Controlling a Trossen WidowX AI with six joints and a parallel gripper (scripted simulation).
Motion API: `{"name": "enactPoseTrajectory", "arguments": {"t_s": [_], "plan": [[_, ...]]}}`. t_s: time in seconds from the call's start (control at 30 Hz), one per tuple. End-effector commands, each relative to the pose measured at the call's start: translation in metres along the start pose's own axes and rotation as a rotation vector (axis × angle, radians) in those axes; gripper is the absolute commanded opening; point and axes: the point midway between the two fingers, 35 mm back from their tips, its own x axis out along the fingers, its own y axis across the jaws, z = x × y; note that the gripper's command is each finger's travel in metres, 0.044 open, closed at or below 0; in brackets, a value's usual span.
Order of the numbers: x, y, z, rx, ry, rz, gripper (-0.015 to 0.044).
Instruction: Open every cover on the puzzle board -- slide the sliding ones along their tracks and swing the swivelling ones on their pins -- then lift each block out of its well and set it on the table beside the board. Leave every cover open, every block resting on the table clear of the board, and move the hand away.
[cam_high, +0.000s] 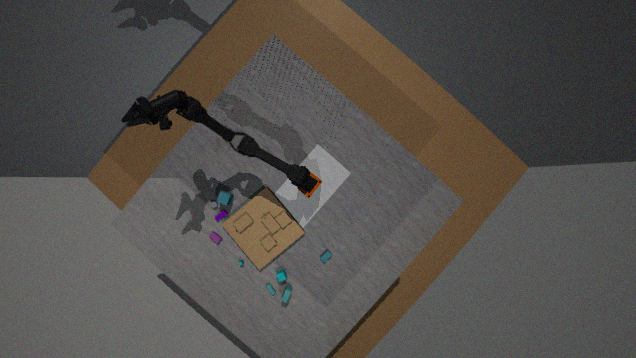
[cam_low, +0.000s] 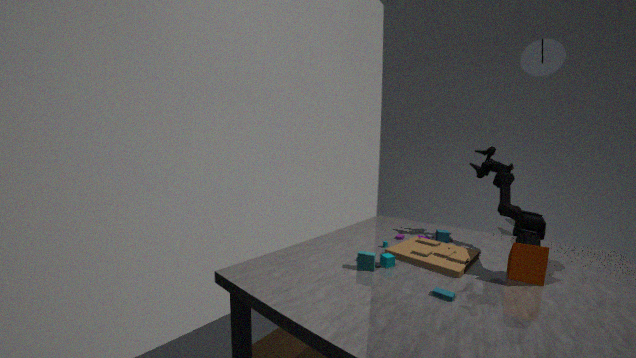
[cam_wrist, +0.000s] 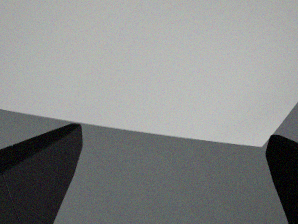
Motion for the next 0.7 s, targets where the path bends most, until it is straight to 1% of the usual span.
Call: {"name": "enactPoseTrajectory", "arguments": {"t_s": [0.0, 0.3, 0.47, 0.67], "plan": [[0.0, 0.0, 0.0, -0.001, 0.001, 0.0, 0.0374], [-0.002, -0.019, -0.003, -0.039, 0.037, -0.017, 0.0138], [-0.005, -0.026, -0.005, -0.113, 0.058, -0.024, 0.0006], [-0.009, -0.043, -0.006, -0.211, 0.079, -0.04, 0.0]]}}
